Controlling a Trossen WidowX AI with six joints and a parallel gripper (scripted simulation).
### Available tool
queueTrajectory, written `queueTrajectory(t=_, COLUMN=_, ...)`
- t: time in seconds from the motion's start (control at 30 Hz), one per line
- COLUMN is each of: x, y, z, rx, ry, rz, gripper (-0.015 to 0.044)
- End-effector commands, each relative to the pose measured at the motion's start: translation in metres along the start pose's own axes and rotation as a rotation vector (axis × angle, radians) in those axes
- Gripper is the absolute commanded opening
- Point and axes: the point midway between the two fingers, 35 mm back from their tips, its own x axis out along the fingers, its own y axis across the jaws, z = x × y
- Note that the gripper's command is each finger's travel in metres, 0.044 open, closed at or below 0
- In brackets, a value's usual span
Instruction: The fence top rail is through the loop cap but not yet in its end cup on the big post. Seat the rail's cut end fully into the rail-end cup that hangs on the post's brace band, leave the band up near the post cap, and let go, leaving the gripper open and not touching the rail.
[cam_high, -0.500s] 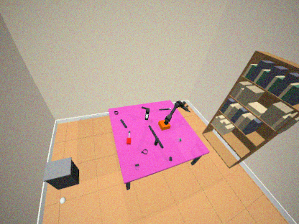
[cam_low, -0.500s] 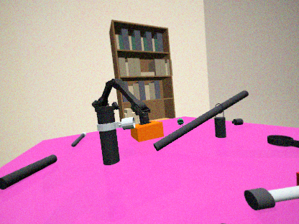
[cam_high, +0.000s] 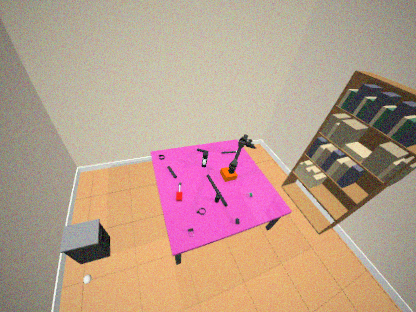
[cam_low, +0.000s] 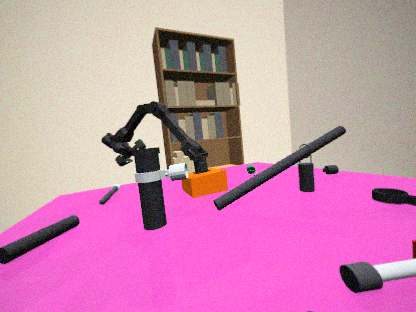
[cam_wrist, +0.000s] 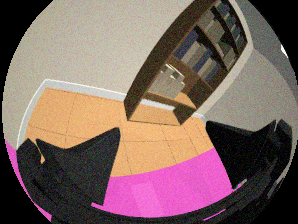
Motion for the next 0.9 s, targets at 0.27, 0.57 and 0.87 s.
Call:
queueTrajectory(t=0.27, x=-0.196, y=0.060, z=-0.016, rx=-0.208, ry=-0.116, rz=0.509, gripper=0.0440)
queueTrajectory(t=0.57, x=-0.356, y=0.051, z=-0.063, rx=-0.414, ry=-0.226, rz=0.907, gripper=0.0440)
queueTrajectory(t=0.87, x=-0.490, y=-0.013, z=-0.133, rx=-0.657, ry=-0.345, rz=1.296, gripper=0.0440)
